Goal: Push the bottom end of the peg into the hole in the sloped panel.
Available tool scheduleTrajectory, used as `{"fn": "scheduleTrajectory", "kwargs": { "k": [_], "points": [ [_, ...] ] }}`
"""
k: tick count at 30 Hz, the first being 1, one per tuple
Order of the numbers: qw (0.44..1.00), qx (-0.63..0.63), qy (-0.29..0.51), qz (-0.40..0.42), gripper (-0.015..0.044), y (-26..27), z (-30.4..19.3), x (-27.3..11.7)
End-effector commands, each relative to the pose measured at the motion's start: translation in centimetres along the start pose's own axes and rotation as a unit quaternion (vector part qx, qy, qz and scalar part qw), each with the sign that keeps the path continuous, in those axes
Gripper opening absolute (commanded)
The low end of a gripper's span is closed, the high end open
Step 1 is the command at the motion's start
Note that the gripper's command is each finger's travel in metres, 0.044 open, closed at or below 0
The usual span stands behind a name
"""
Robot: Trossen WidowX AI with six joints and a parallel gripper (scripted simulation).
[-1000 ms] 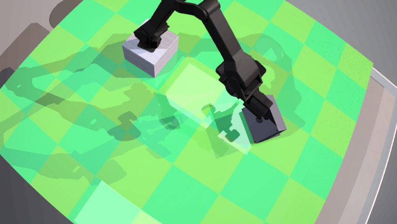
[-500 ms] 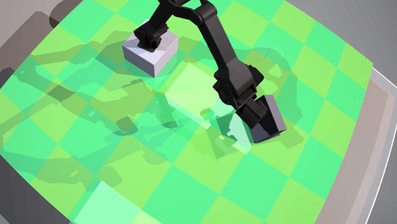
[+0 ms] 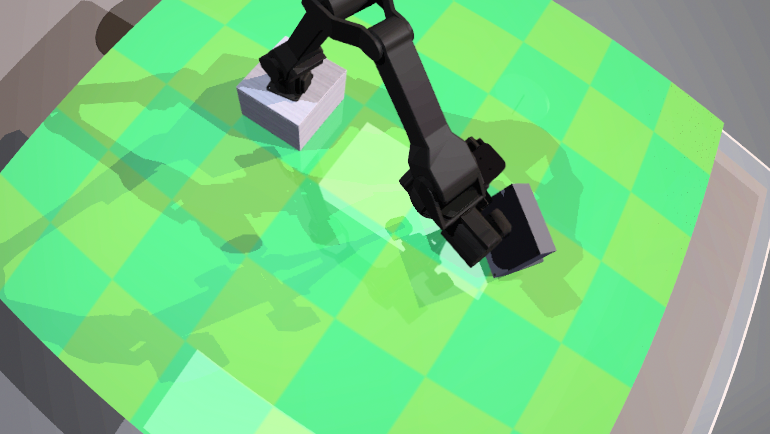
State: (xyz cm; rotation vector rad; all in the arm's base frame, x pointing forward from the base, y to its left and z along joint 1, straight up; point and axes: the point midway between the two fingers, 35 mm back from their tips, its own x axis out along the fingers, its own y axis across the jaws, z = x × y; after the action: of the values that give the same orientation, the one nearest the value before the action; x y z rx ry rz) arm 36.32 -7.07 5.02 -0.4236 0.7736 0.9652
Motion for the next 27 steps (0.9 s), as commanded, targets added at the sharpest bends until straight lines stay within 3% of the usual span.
{"fn": "scheduleTrajectory", "kwargs": {
  "k": [1,27],
  "points": [
    [1.0,0.004,-0.009,-0.006,0.0,-0.3,-0.4,-0.3],
    [0.996,0.037,-0.066,-0.049,0.0,-2.2,-2.7,-2.9]
  ]
}}
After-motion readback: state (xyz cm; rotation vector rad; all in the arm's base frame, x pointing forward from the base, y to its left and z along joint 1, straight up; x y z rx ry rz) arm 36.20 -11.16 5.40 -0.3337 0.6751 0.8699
